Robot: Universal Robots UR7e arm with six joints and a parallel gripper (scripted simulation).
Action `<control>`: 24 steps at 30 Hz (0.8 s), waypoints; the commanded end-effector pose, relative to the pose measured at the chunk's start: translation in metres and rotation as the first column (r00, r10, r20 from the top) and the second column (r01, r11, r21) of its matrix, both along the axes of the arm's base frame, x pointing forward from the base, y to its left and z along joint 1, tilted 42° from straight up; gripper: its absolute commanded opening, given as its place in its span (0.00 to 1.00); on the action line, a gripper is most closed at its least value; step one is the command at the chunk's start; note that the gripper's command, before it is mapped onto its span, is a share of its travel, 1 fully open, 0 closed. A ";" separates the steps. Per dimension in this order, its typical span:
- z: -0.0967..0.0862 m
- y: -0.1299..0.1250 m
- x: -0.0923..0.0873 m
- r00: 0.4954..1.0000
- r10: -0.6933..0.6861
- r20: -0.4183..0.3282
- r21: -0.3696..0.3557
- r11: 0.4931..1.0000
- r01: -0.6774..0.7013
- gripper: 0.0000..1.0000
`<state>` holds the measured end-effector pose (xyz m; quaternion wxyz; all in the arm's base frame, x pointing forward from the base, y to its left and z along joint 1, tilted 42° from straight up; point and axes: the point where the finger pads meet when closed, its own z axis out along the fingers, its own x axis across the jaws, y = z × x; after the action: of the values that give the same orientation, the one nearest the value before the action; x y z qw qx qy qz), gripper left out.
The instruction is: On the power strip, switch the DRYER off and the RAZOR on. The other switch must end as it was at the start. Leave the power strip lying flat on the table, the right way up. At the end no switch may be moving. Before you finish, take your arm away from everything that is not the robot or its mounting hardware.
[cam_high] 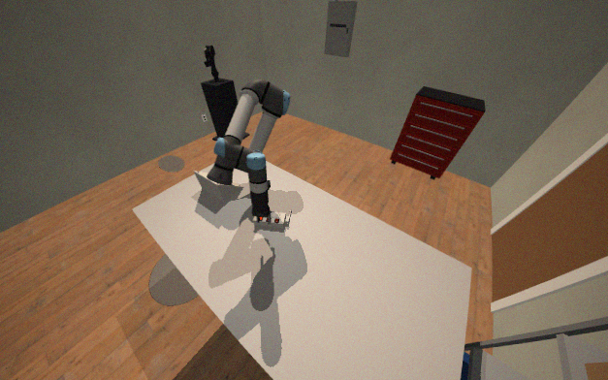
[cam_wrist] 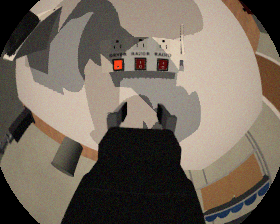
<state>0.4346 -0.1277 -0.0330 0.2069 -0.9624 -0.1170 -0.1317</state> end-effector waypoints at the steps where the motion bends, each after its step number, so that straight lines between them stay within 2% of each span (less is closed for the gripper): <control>1: 0.000 -0.001 0.000 1.000 -0.001 0.001 -0.001 1.000 0.001 1.00; 5: 0.000 0.000 0.000 1.000 -0.002 -0.002 0.004 1.000 0.002 1.00; 7: -0.001 0.004 -0.002 1.000 -0.010 -0.018 0.033 0.999 0.010 1.00; 12: 0.000 0.028 -0.014 0.991 -0.051 -0.125 0.203 0.976 0.076 1.00; 13: 0.000 0.028 -0.014 0.991 -0.051 -0.125 0.203 0.976 0.076 1.00; 15: 0.003 0.038 -0.018 0.983 -0.064 -0.174 0.272 0.956 0.111 1.00; 16: 0.003 0.038 -0.018 0.983 -0.064 -0.174 0.272 0.956 0.111 1.00; 18: 0.005 0.045 -0.021 0.975 -0.072 -0.212 0.321 0.937 0.139 1.00; 24: 0.007 0.049 -0.023 0.969 -0.076 -0.234 0.349 0.924 0.156 1.00</control>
<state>0.4146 -0.0847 -0.0276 0.3590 -0.9304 -0.0231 -0.0700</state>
